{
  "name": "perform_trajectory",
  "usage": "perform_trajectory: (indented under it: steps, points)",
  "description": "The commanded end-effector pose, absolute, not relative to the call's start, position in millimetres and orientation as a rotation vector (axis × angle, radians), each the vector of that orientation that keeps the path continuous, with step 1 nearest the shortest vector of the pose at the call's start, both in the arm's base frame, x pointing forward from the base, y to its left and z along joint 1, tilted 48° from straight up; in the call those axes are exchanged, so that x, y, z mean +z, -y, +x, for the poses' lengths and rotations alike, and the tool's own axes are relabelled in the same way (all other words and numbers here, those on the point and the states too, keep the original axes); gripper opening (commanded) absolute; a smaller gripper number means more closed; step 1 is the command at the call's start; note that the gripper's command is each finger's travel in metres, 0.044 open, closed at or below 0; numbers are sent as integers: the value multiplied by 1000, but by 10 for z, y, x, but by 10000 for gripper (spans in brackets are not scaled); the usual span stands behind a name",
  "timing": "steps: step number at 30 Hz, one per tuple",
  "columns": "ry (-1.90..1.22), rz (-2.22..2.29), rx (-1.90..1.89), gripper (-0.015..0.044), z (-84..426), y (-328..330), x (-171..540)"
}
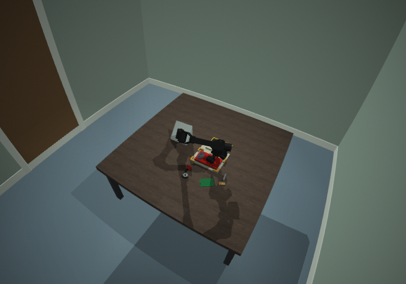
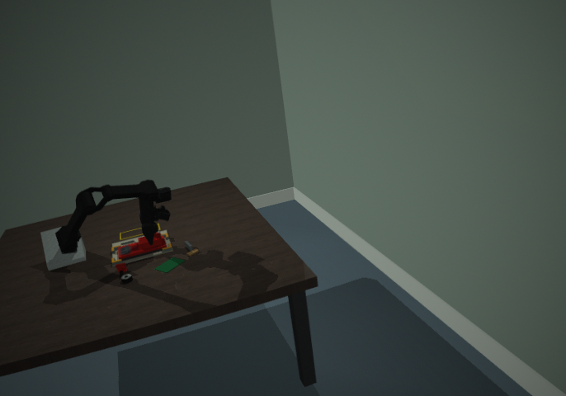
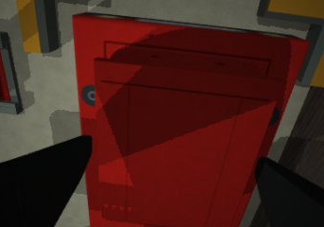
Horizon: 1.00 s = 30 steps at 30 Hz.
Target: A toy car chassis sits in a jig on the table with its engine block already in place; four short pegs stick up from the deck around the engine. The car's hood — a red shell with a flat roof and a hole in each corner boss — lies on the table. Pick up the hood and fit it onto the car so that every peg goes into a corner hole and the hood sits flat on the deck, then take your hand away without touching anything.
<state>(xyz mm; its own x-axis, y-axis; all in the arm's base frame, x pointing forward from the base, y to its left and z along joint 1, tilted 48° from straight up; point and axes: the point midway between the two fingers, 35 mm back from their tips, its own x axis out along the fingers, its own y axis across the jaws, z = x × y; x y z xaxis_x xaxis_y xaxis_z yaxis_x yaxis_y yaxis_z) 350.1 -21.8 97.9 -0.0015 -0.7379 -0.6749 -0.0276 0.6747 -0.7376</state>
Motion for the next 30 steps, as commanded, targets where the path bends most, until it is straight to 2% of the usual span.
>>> perform_trajectory:
  steps: [1, 8, 30]
  points:
    - [-1471, -673, -625, 440, 3494, 159, 1033]
    - [-1368, -697, -574, 440, 3368, -306, 1451]
    - [-1368, -697, -574, 440, 3368, -306, 1451]
